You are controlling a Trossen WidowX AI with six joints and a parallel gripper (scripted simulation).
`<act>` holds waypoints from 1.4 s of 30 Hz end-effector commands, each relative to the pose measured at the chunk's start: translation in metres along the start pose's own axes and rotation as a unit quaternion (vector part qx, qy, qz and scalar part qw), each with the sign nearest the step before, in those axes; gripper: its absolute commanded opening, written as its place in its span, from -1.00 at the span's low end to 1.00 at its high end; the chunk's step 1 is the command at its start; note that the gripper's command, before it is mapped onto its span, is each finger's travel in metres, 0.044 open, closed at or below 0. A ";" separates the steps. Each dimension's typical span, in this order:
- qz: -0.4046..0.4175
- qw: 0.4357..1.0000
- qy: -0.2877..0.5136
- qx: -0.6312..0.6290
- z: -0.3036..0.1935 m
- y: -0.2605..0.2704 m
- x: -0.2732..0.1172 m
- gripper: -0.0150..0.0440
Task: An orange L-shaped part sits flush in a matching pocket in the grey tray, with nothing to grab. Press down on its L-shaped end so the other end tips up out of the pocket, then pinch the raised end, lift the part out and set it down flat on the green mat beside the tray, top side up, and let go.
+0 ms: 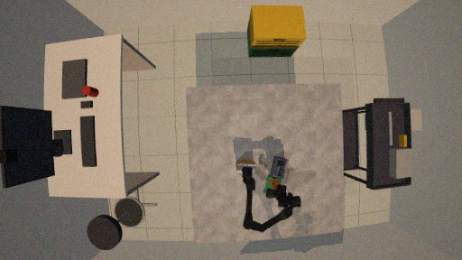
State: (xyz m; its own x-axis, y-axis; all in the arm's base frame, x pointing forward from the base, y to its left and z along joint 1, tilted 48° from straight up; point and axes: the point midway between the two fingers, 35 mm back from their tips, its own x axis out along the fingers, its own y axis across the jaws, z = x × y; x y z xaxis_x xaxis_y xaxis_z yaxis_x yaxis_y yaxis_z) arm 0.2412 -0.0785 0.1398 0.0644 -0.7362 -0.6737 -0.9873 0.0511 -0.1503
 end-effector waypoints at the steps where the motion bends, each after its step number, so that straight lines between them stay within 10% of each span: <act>1: 0.002 1.000 0.003 -0.004 -0.001 0.003 0.008 -0.49; 28: 0.002 1.000 0.001 0.000 -0.001 0.002 0.014 -0.49; 42: -0.001 1.000 -0.003 -0.013 0.002 -0.001 -0.017 0.75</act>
State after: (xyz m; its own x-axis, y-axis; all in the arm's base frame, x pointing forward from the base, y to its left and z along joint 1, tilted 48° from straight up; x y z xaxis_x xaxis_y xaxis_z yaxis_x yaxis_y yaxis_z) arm 0.2369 -0.0807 0.1371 0.0509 -0.7388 -0.6720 -0.9908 0.0470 -0.1267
